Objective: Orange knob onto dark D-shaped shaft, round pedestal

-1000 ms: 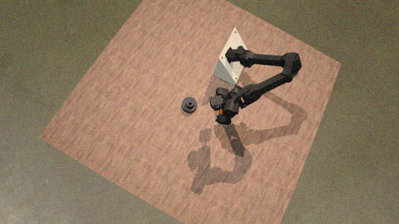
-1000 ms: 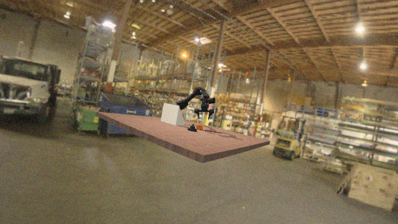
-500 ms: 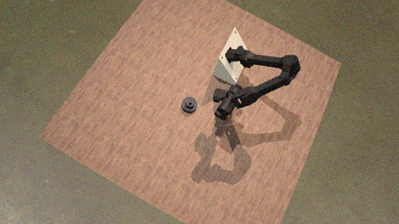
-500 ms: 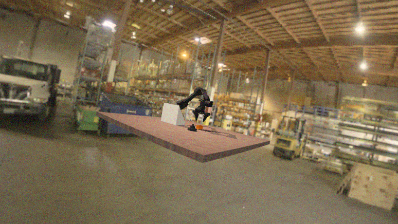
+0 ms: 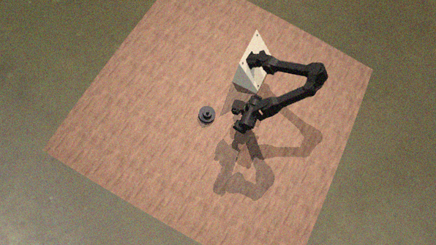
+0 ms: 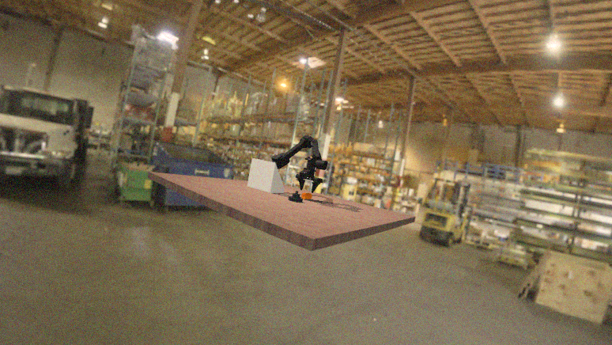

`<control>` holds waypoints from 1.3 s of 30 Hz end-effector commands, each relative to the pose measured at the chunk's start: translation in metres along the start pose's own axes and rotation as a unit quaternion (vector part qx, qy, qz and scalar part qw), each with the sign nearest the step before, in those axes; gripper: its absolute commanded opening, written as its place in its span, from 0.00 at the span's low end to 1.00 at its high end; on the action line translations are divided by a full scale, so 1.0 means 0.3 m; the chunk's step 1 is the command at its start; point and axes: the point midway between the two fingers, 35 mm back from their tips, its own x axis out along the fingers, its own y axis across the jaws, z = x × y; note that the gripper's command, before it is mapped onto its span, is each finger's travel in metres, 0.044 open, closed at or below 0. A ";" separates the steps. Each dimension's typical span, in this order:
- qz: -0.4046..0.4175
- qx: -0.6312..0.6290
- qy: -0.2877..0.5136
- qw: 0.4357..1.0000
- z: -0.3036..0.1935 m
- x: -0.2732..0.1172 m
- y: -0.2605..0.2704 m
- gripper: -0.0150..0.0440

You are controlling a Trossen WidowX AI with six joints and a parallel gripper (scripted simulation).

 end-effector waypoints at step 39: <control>-0.005 0.007 0.003 1.000 0.003 0.134 -0.009 0.66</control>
